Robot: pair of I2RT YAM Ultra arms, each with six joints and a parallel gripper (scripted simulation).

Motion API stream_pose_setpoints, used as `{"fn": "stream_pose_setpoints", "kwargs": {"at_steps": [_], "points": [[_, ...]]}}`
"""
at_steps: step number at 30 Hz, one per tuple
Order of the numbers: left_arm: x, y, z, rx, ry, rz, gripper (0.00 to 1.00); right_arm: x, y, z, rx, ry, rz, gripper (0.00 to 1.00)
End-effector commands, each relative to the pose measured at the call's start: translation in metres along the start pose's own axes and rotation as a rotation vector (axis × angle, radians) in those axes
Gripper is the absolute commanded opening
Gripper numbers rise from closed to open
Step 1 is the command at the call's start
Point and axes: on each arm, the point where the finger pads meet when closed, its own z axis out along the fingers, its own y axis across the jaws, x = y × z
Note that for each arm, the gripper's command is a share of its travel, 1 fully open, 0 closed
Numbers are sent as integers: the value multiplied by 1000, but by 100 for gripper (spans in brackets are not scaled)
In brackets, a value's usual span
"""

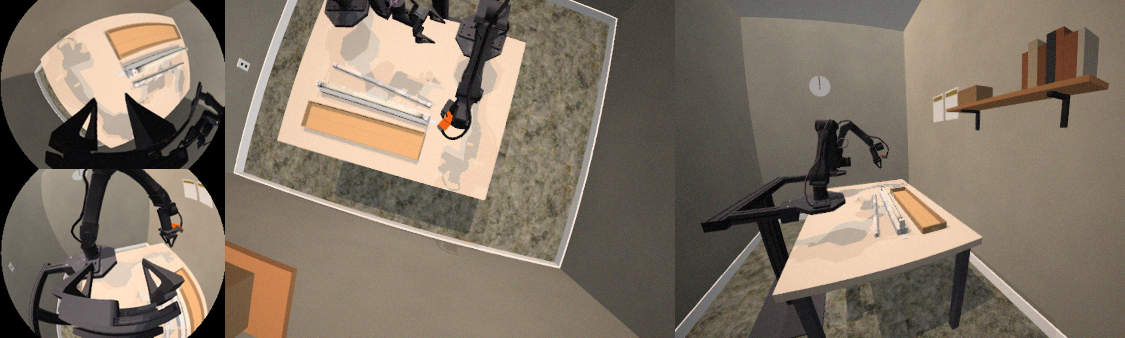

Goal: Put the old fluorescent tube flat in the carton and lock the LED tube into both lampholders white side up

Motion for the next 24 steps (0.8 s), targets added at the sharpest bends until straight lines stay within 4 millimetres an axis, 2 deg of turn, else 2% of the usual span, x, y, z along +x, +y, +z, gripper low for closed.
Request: {"fn": "stream_pose_setpoints", "kwargs": {"at_steps": [1,11,12,24], "points": [[-7,-1,-6,1,-21,6,49,-18,1,1,-2,-46,-3,100],[-7,-1,-6,1,-21,6,49,-18,1,1,-2,-46,-3,100],[-7,-1,-6,1,-21,6,49,-18,1,1,-2,-46,-3,49],[-7,-1,-6,1,-21,6,49,-18,1,1,-2,-46,-3,49]]}}
